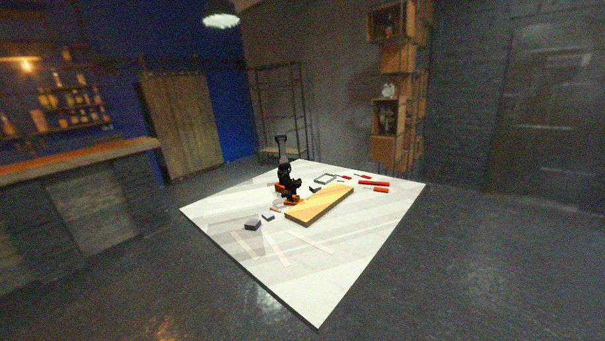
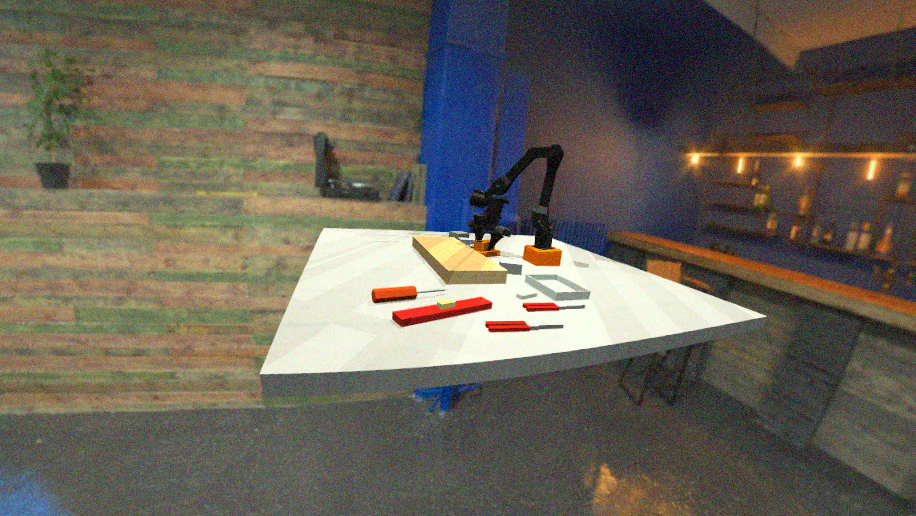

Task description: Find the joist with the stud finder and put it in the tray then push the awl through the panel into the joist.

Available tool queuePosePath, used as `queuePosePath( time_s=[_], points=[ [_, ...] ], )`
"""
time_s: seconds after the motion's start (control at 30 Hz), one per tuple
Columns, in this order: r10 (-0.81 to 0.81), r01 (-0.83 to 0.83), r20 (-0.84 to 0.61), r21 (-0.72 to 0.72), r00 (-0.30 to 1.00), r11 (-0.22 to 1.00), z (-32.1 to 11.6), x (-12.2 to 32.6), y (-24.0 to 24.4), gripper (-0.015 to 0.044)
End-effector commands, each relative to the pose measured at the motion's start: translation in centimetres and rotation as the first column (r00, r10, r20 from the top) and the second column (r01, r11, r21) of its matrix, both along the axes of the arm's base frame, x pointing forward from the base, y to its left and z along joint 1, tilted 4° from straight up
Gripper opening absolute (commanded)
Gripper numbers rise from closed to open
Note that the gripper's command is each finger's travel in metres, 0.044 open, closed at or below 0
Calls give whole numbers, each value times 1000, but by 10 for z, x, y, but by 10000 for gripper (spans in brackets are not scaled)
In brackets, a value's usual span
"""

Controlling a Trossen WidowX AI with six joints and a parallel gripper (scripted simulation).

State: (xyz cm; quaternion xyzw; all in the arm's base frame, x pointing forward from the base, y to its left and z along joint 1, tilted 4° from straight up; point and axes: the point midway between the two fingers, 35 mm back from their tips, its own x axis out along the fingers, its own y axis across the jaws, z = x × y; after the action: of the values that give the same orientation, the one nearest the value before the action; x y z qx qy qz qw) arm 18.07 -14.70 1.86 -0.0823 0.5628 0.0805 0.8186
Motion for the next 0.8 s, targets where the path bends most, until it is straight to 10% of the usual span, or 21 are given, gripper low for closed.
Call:
queuePosePath(
  time_s=[0.0,0.53,0.77],
  points=[
    [-4,4,1,6,1000,1000,-1,0,1,268],
    [-4,4,1,6,1000,1000,-1,0,1,162],
    [-4,4,1,6,1000,1000,23,1,-3,0]
  ],
)
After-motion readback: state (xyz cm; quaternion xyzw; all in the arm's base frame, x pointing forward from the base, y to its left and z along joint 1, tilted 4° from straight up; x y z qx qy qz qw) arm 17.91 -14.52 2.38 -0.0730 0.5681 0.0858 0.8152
